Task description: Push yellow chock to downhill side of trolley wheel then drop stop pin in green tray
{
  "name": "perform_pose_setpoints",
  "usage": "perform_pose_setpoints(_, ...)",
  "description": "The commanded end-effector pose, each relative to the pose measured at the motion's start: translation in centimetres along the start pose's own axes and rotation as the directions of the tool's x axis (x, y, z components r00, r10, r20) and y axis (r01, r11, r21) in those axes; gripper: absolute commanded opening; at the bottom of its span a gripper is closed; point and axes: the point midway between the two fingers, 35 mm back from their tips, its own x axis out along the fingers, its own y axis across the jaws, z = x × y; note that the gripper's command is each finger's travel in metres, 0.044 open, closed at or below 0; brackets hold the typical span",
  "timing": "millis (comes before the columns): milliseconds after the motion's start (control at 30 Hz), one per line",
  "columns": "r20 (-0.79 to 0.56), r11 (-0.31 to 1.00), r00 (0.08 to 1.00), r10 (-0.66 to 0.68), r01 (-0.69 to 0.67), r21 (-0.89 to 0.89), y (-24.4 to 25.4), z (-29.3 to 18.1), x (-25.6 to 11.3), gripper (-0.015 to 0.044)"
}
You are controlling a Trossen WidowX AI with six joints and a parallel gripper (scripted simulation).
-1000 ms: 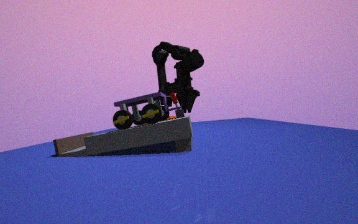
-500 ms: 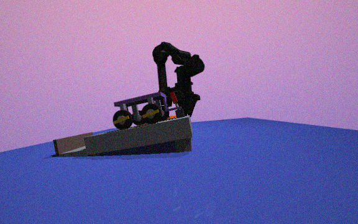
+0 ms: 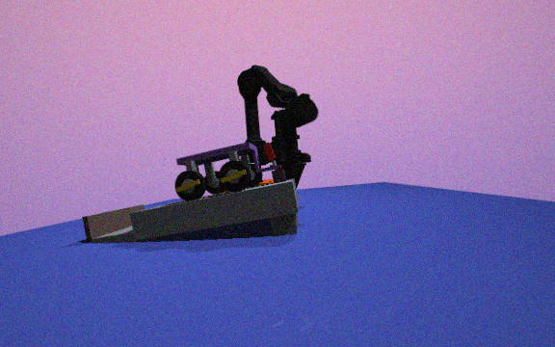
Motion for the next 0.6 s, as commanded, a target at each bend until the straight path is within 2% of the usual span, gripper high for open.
perform_pose_setpoints(0, 0.004, 1.0, 1.0, -0.006, 0.006, 0.003, -0.1, 0.1, 0.4, 0.019)
perform_pose_setpoints(567, 0.005, 1.0, 1.0, -0.006, 0.006, 0.003, -0.2, 0.1, 2.5, 0.019)
